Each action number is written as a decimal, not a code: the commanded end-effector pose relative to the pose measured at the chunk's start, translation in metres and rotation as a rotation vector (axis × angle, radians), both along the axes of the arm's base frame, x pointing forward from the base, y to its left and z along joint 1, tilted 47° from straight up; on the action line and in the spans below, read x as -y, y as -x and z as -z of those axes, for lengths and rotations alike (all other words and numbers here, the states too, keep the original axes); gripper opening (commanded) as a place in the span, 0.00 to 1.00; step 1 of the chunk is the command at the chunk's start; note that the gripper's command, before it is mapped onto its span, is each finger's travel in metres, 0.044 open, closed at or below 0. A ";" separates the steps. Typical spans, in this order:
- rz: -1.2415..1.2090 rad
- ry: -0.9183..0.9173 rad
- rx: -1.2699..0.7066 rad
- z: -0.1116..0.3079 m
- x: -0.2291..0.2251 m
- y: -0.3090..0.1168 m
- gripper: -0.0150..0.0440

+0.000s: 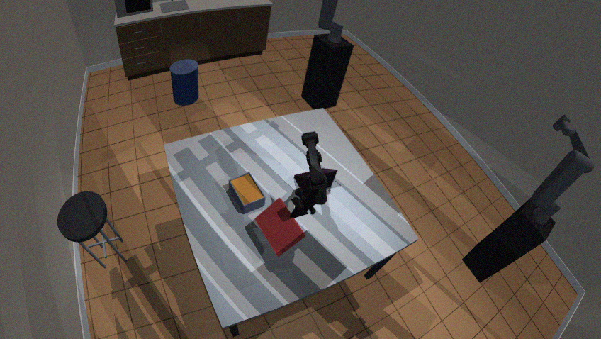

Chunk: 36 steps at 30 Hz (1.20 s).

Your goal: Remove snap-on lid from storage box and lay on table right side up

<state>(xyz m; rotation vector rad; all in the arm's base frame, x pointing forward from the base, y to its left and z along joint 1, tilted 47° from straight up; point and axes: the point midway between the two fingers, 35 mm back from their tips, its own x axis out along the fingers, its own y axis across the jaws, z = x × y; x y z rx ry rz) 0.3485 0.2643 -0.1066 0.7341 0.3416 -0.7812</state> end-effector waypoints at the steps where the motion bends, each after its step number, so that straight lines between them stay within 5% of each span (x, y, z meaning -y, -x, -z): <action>1: -0.002 -0.002 0.007 0.001 -0.003 0.001 0.25; 36: -0.002 -0.001 0.007 0.020 0.021 0.004 0.25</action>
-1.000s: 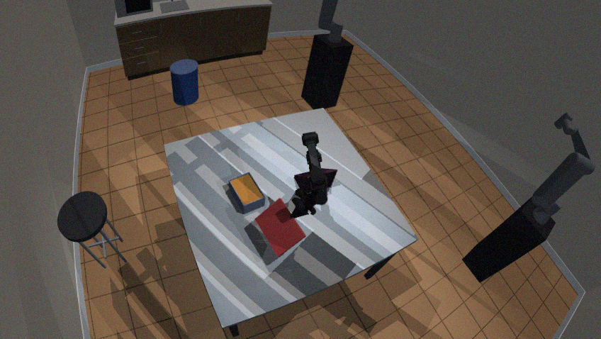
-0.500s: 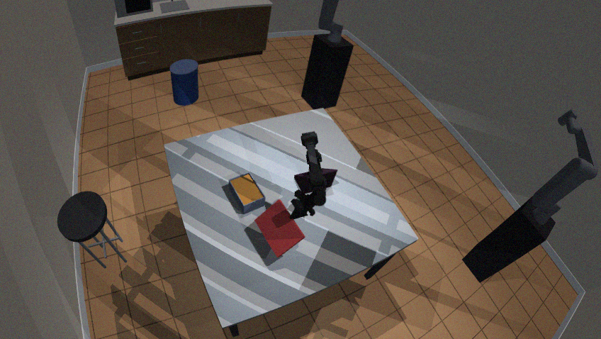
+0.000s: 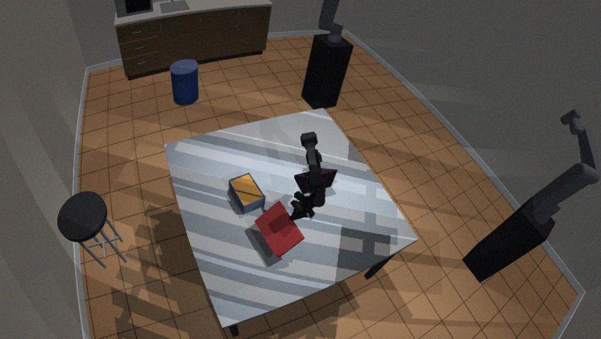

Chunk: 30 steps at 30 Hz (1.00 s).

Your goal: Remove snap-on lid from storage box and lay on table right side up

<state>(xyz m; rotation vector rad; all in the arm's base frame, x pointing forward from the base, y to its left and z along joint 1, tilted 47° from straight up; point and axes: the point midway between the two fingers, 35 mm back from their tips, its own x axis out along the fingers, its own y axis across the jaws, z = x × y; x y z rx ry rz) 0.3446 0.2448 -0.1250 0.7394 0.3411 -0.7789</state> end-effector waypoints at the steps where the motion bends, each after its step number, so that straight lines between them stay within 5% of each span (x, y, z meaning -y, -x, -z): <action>1: -0.002 0.004 0.004 0.002 0.002 0.000 0.25; 30: -0.002 0.004 0.005 0.018 0.019 0.003 0.25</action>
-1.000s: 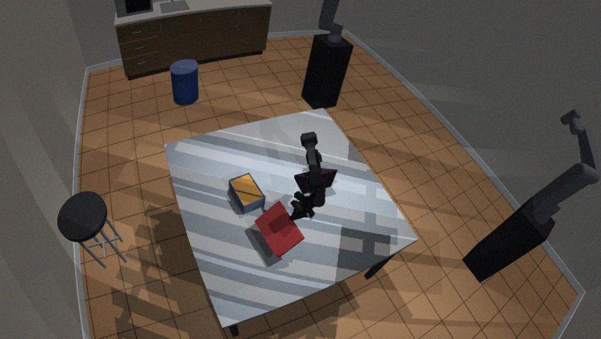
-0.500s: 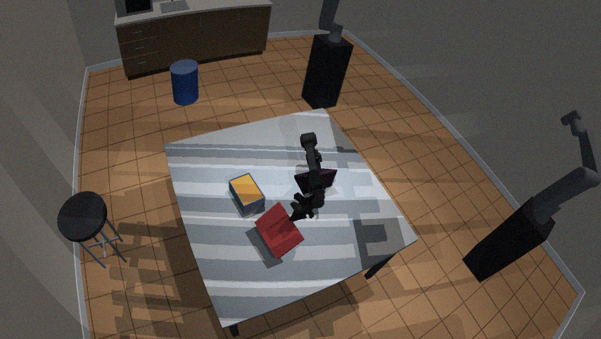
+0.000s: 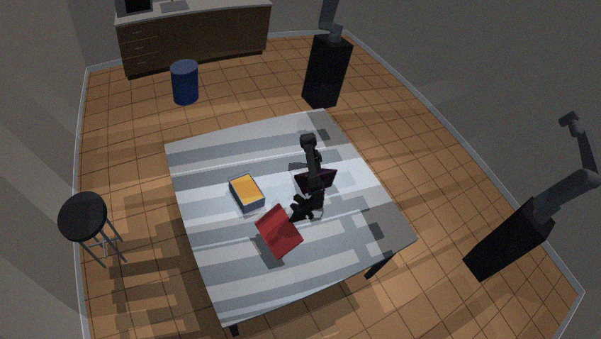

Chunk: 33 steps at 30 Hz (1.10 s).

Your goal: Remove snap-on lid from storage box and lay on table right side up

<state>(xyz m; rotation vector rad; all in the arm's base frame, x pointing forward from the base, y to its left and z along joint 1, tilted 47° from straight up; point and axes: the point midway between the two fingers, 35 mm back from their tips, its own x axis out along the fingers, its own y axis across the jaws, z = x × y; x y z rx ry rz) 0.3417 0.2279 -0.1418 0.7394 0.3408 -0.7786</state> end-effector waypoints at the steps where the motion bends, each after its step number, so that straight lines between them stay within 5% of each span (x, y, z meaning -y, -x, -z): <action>1: -0.001 0.004 0.005 0.002 0.002 0.000 0.25; 33: -0.001 0.005 0.005 0.020 0.021 0.003 0.25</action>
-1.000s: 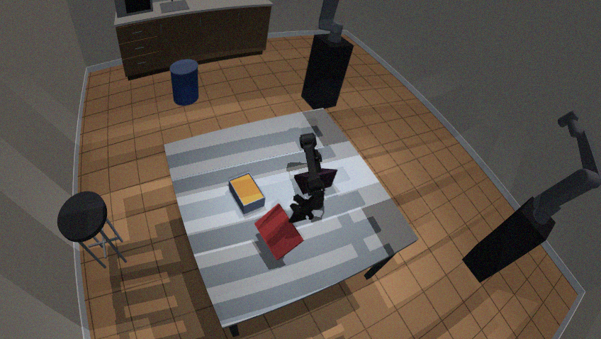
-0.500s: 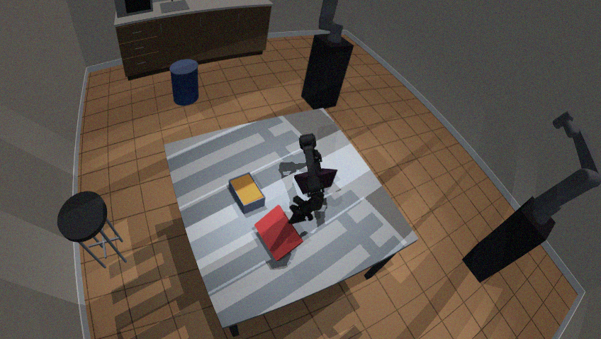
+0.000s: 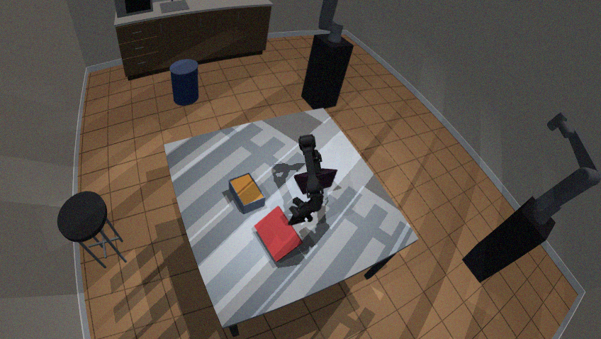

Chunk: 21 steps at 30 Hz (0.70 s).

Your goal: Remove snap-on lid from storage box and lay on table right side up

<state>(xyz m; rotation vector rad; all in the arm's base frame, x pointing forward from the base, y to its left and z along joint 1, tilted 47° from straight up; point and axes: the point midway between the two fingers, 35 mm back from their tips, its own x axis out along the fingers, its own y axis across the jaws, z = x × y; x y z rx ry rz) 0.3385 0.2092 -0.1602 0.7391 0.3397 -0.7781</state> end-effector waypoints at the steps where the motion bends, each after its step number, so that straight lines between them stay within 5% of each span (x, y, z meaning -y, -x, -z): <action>1: -0.001 0.004 0.004 0.002 0.003 0.000 0.25; 21: -0.001 0.005 0.004 0.013 0.014 0.002 0.25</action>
